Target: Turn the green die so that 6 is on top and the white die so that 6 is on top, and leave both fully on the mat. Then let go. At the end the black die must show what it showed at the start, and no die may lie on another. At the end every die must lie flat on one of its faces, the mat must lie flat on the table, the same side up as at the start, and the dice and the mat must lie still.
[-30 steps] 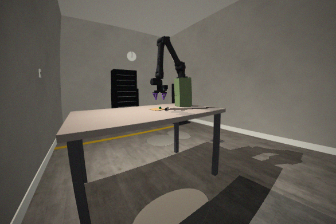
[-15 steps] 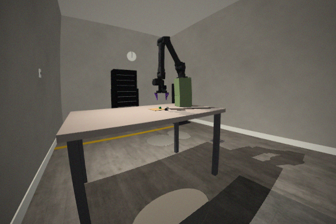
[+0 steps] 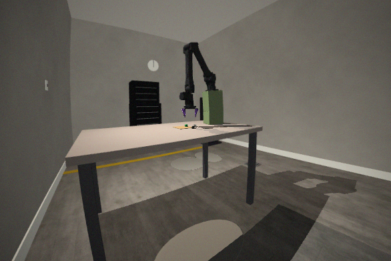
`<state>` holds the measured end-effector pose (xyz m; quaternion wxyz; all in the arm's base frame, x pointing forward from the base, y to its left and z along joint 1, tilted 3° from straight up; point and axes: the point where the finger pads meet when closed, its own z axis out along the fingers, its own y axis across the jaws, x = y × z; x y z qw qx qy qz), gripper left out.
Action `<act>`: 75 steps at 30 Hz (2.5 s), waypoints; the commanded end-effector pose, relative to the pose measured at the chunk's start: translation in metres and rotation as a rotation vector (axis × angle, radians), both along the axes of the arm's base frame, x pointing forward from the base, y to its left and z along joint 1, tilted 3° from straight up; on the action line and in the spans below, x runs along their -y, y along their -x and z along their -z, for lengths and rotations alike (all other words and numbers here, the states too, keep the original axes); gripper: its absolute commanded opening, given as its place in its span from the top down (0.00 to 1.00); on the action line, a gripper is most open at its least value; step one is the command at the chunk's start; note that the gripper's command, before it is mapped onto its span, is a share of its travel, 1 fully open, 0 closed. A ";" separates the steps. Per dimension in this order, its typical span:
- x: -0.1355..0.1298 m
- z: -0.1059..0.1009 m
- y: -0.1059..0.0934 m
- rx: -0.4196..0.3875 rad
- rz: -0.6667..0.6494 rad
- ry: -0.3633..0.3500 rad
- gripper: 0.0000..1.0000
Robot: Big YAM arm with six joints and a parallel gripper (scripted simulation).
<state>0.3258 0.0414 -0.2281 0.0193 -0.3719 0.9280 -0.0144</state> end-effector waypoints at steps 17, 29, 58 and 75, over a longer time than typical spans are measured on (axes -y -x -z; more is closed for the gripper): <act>-0.013 0.009 0.023 0.013 0.643 -0.025 0.00; -0.018 0.011 0.039 0.018 1.060 -0.042 0.00; -0.020 0.012 0.040 0.019 1.133 -0.047 0.67; -0.020 0.012 0.040 0.019 1.133 -0.047 0.67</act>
